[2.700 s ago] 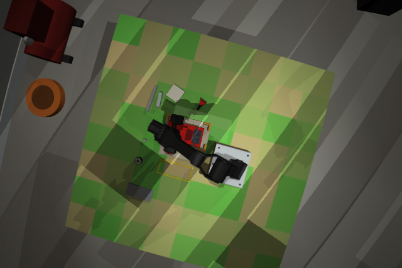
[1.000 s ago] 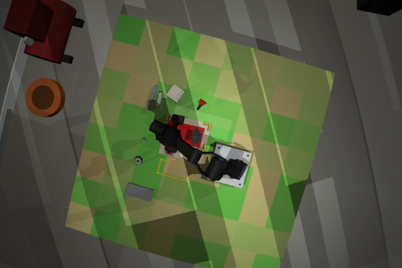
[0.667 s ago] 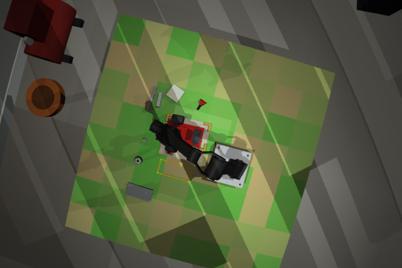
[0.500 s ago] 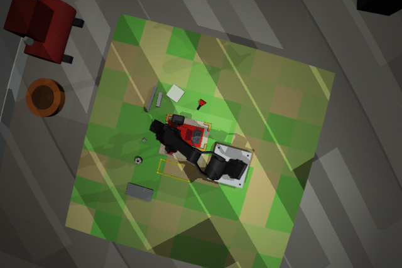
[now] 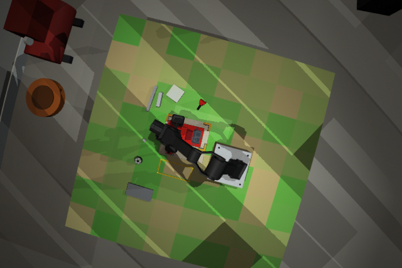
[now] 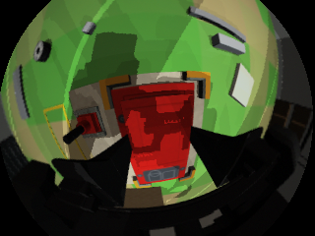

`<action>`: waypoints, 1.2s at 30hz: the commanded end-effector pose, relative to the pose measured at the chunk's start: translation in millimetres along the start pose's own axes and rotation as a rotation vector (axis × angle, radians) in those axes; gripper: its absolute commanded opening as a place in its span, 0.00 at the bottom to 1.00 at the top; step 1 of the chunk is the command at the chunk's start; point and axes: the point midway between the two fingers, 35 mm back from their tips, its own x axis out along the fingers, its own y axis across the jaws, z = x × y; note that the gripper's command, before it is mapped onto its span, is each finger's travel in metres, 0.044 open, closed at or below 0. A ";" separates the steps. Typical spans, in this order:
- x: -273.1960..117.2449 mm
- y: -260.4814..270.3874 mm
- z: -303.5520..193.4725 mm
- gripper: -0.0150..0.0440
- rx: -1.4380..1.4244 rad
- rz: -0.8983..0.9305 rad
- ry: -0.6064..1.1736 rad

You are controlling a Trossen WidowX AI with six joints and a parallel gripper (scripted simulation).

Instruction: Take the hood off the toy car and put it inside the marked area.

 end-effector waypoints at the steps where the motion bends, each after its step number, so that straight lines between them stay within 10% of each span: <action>1: -2.6 -0.4 0.4 0.41 0.000 -0.002 0.000; 5: -5.3 -0.4 0.5 0.25 0.000 -0.002 0.000; 36: -25.5 -0.3 0.6 0.25 0.000 0.000 -0.001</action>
